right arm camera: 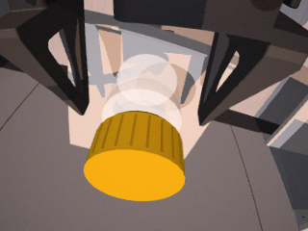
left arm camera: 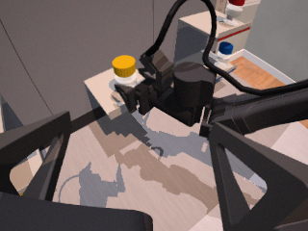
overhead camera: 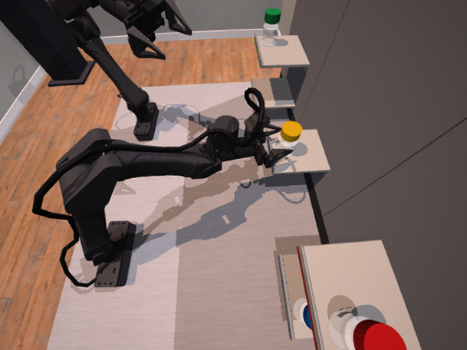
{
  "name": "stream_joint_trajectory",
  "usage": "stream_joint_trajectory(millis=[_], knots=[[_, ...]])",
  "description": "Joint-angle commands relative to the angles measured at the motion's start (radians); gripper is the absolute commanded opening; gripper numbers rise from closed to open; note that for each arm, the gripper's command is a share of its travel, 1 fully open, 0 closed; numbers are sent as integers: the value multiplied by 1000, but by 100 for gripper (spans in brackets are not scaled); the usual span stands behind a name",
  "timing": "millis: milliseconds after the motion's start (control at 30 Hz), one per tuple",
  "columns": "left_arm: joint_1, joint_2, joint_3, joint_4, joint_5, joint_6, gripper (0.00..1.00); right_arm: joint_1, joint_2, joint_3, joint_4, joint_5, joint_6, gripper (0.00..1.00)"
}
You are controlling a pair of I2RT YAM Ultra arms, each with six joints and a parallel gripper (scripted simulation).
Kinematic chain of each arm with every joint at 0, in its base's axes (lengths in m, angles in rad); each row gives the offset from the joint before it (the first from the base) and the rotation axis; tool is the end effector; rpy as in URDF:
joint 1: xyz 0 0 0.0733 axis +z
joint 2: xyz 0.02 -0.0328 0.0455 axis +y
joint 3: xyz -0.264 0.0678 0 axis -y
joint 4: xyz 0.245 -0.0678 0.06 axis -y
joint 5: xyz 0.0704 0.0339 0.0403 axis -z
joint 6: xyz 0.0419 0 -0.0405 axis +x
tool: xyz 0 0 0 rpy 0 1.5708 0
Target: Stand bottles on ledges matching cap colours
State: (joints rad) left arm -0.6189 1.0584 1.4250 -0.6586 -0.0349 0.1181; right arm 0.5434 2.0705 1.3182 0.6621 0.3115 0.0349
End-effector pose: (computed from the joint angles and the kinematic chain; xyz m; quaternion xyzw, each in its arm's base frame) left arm 0.1687 -0.1170 0.4602 0.2793 0.7522 -0.1343 0.5815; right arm 0.4137 0.2362 0.2168 -0.0822 0.7322 0.0802 0.6713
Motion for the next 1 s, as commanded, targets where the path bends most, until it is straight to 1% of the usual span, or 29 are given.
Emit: stream_joint_trajectory(millis=[0, 233, 567, 633, 767, 900, 967], knots=[[14, -21, -4, -12, 2, -3, 100, -6, -23, -5, 44, -10, -5, 88], [14, -21, -4, -12, 2, -3, 100, 5, -49, -41, 59, -11, -3, 88], [14, -21, -4, -12, 2, -3, 100, 32, -115, -135, 85, 29, 13, 88], [14, -21, -4, -12, 2, -3, 100, 32, -115, -135, 85, 29, 13, 88], [14, -21, -4, -12, 2, -3, 100, 54, -189, -233, 108, 51, 15, 88], [14, -21, -4, -12, 2, -3, 100, 92, -312, -388, 136, 88, 19, 88], [14, -21, -4, -12, 2, -3, 100, 107, -363, -447, 142, 104, 12, 88]])
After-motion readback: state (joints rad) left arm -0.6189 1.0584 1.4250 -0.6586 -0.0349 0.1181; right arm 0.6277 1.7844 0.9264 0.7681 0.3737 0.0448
